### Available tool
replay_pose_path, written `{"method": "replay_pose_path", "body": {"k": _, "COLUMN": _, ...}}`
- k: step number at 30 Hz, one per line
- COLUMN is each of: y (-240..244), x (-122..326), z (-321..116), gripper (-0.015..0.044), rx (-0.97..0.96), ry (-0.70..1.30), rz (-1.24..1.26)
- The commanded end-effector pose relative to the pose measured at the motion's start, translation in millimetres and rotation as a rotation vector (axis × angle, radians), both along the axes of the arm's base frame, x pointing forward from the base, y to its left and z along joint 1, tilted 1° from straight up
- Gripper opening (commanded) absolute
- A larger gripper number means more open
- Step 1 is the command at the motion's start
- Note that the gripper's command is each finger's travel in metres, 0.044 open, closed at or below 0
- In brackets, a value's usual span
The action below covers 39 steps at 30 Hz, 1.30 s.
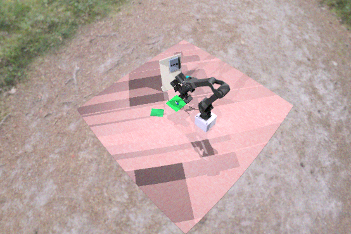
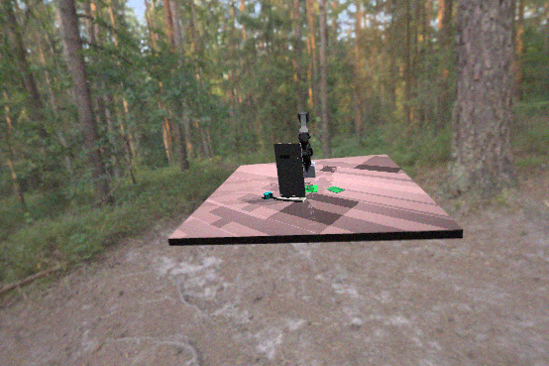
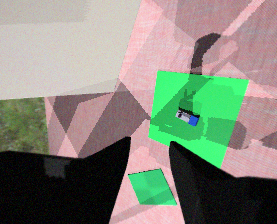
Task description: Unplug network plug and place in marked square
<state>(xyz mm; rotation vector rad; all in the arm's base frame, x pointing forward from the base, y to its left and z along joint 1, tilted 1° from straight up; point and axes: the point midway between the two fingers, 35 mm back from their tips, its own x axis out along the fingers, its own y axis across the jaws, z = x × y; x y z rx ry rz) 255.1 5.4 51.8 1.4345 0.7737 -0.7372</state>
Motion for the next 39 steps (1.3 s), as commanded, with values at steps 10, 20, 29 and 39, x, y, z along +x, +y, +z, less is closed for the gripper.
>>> {"method": "replay_pose_path", "body": {"k": 10, "y": -0.2, "x": 2.9, "z": 21.3, "gripper": 0.0156, "rx": 0.000, "ry": -0.001, "rz": 0.001}}
{"method": "replay_pose_path", "body": {"k": 20, "y": -0.4, "x": 5.7, "z": 55.3, "gripper": 0.0156, "rx": 0.000, "ry": -0.002, "rz": 0.002}}
{"method": "replay_pose_path", "body": {"k": 29, "y": -0.6, "x": 3.1, "z": 86.6, "gripper": 0.0156, "rx": 0.000, "ry": -0.003, "rz": 0.003}}
{"method": "replay_pose_path", "body": {"k": 39, "y": -0.8, "x": -2.6, "z": 112.5, "gripper": 0.0156, "rx": 0.000, "ry": -0.003, "rz": 0.004}}
